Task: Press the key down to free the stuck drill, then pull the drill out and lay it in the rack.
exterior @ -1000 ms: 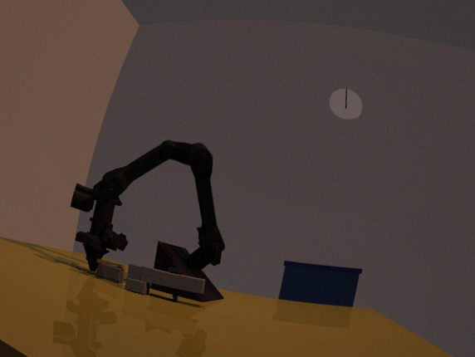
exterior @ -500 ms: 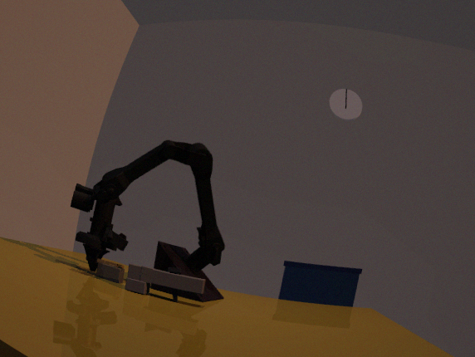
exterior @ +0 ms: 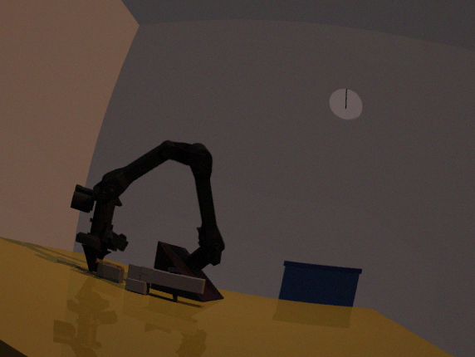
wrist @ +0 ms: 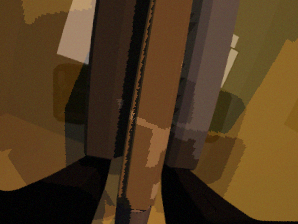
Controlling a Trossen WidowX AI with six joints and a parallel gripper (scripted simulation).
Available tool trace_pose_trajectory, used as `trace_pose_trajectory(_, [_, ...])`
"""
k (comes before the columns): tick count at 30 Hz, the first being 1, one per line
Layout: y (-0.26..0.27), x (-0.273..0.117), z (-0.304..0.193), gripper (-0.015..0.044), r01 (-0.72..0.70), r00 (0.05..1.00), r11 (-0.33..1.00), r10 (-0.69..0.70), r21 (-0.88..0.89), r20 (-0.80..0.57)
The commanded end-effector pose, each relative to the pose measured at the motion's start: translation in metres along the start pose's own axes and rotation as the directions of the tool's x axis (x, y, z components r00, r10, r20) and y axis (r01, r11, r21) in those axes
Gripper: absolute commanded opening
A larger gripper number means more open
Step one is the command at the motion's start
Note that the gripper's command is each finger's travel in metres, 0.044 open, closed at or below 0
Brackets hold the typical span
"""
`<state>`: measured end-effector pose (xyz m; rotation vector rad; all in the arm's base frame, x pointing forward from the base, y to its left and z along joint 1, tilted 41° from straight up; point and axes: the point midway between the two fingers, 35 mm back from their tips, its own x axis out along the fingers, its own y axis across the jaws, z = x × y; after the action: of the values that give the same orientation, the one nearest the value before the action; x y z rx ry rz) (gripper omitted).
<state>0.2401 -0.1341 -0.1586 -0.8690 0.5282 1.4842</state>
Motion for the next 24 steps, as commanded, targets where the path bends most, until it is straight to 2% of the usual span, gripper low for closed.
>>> trace_pose_trajectory(1, [0.0,0.0,0.0,0.0236,0.003,1.0,1.0,-0.003,0.0,0.0])
trace_pose_trajectory(9, [0.0,0.0,0.0,0.044,0.003,1.0,1.0,-0.003,0.0,0.0])
trace_pose_trajectory(24, [0.002,-0.064,0.001,0.044,-0.007,1.0,1.0,0.007,0.003,0.015])
